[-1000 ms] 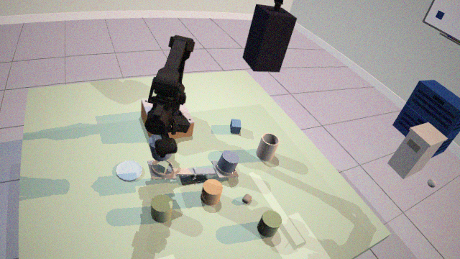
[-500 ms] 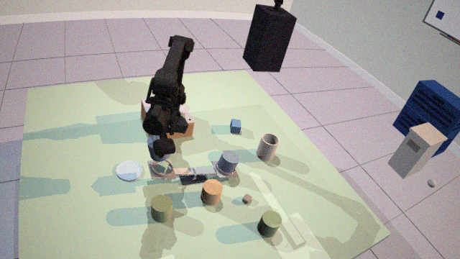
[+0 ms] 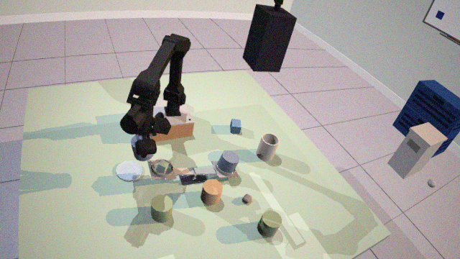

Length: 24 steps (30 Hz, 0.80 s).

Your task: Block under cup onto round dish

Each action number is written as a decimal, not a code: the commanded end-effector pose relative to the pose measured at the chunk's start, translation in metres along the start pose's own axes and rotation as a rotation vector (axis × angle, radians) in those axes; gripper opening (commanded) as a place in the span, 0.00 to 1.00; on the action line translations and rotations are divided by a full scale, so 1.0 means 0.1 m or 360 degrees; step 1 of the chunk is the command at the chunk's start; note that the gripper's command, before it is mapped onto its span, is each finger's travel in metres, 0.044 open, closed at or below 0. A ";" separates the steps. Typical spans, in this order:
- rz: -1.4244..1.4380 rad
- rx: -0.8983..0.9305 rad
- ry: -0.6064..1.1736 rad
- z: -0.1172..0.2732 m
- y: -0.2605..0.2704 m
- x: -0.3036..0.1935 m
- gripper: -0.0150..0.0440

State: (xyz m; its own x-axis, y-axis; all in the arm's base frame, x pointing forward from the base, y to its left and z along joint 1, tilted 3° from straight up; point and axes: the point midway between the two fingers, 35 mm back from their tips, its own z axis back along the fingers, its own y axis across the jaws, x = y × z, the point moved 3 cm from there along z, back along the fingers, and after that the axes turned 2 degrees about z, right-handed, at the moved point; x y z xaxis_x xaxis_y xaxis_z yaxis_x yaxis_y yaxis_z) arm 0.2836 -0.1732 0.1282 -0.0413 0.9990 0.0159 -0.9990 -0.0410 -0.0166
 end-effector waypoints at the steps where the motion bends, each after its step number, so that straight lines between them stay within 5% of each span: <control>1: 0.0003 0.0000 0.0015 -0.07 0.13 -0.16 0.25; 24: 0.0026 -0.0008 -0.0002 -0.46 0.87 -0.73 0.25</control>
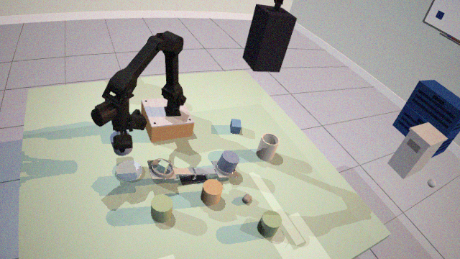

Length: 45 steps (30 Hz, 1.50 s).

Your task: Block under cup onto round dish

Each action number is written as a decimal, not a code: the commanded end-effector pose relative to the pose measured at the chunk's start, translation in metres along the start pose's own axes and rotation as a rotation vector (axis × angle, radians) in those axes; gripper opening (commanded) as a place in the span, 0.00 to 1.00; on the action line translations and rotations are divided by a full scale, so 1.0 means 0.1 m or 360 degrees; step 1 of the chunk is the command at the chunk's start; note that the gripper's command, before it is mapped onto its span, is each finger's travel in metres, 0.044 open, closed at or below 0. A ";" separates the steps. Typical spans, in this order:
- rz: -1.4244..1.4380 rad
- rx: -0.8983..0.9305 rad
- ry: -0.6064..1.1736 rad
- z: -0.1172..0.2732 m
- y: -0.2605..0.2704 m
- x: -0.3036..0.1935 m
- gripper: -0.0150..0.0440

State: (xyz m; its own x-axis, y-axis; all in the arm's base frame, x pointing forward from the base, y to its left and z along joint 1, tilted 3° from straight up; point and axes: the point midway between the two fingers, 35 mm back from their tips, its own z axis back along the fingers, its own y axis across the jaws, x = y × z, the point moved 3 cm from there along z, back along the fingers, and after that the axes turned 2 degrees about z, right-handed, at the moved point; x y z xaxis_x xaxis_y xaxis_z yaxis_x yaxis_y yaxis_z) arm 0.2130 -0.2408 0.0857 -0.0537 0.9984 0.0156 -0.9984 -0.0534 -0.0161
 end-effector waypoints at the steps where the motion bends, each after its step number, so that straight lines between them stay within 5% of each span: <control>1: 0.0007 -0.0010 -0.0003 -0.08 0.17 -0.09 0.25; 14: 0.0019 -0.0019 -0.0010 -0.28 0.63 -0.26 0.25; 45: 0.0016 -0.0005 -0.0016 -0.81 0.64 -0.25 0.30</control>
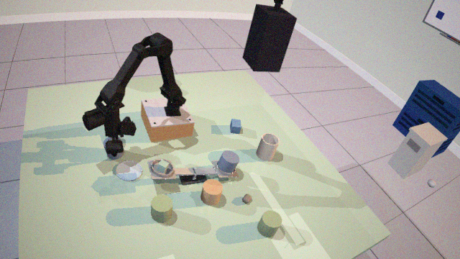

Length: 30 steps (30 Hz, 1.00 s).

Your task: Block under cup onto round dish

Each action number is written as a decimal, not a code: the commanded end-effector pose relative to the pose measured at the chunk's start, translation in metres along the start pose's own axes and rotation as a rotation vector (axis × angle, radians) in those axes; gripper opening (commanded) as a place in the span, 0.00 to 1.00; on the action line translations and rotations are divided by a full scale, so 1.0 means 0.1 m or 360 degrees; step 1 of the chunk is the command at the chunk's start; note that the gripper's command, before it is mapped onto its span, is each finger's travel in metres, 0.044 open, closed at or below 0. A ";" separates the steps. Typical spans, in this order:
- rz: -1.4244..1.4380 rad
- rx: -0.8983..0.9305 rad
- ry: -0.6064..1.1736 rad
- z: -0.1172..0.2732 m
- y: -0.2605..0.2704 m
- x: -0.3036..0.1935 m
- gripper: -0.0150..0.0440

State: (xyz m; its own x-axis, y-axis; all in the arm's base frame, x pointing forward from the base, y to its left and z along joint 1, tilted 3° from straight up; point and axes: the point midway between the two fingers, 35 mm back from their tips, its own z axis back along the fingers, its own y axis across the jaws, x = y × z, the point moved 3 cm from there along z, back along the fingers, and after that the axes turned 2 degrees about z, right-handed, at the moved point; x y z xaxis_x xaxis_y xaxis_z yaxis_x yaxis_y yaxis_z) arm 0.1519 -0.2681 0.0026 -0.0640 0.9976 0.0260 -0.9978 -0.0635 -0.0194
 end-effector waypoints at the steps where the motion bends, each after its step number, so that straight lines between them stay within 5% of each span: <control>1: 0.0000 0.0000 0.0001 0.00 0.00 0.00 0.34; 16: 0.0001 -0.0003 0.0002 0.09 -0.01 -0.01 1.00; 20: 0.0003 -0.0013 0.0007 0.51 -0.01 -0.01 1.00; 26: 0.0003 -0.0014 0.0007 0.54 -0.01 -0.01 1.00; 30: -0.0024 -0.0021 0.0038 0.60 -0.14 0.03 0.82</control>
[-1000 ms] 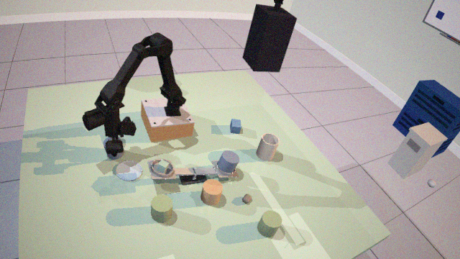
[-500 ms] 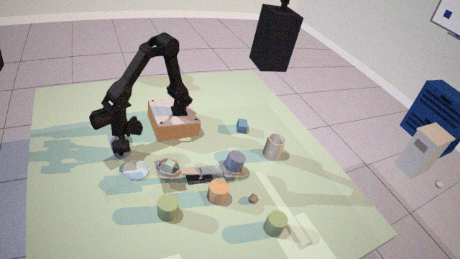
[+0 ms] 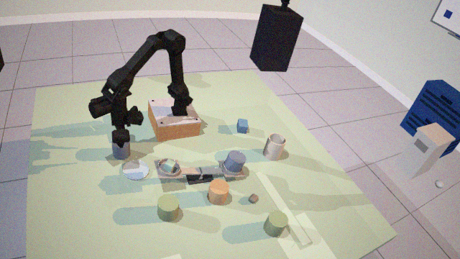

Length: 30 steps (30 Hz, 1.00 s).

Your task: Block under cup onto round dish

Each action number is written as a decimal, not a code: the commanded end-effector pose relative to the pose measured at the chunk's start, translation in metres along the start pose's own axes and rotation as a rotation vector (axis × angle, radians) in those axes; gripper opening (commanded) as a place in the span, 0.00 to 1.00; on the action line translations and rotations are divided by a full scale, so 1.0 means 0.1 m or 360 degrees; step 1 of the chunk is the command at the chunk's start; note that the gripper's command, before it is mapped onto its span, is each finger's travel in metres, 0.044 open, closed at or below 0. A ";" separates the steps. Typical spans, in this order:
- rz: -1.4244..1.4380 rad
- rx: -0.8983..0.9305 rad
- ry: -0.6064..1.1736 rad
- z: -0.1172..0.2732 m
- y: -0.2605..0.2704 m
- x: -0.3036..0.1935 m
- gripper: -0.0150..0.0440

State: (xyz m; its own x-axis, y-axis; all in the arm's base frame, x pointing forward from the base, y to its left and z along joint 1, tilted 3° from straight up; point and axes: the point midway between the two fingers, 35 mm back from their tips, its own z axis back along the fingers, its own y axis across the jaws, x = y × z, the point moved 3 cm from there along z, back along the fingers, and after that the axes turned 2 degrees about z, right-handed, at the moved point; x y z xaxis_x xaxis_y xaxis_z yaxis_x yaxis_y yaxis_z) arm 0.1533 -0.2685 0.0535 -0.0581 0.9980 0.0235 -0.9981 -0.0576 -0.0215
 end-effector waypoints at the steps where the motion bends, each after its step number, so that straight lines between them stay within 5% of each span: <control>1: -0.0028 -0.0020 0.0040 0.11 -0.16 0.03 0.78; 3: -0.0080 -0.0023 0.0039 0.14 -0.27 0.08 0.69; 16: -0.0731 -0.0036 -0.0003 0.44 -1.35 0.93 0.69; 30: -0.1071 -0.0027 -0.0028 0.60 -1.74 1.56 0.69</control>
State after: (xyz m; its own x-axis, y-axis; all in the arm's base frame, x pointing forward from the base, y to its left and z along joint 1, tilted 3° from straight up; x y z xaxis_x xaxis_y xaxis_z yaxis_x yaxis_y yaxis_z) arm 0.3063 -0.1245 0.1125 0.5200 0.8531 0.0418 -0.8535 0.5209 -0.0124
